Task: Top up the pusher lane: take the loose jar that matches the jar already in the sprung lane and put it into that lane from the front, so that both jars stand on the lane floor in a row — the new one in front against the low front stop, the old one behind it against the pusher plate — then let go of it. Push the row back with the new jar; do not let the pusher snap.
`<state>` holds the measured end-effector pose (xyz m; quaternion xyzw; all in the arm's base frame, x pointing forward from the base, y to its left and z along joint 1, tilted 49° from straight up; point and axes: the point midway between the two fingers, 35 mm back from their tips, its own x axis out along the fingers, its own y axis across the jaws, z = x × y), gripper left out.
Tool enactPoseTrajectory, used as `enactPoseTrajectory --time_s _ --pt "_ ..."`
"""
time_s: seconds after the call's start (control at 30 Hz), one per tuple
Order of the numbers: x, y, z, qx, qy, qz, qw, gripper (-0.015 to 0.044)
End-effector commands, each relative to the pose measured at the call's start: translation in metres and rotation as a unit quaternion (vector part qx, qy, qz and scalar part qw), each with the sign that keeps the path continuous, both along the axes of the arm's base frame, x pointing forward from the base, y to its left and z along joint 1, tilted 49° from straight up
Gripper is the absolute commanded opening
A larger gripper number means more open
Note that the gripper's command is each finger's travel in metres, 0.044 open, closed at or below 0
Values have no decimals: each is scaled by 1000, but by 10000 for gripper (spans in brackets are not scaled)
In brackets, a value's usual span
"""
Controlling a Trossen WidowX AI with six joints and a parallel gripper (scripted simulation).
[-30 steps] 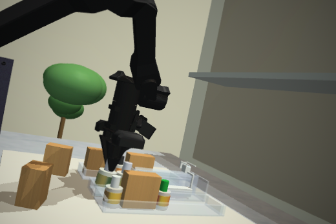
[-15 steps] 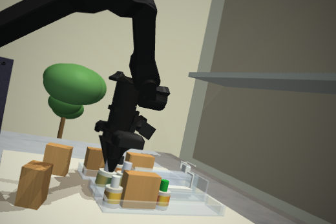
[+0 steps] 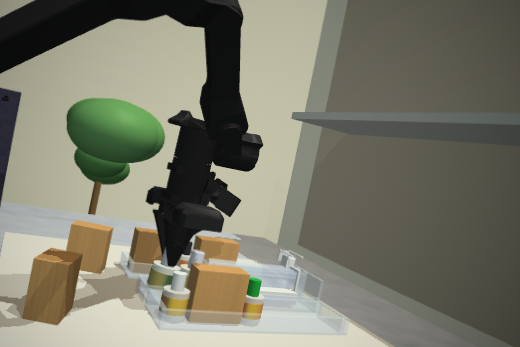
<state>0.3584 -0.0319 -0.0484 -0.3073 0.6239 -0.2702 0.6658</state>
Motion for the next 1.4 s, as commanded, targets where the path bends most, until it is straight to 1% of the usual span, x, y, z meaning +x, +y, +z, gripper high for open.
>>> enactPoseTrajectory --time_s 0.0,1.37 --pt "6 -4 1 -4 -14 -2 1000 0" --pt "1 -6 0 -4 -14 -2 1000 0"
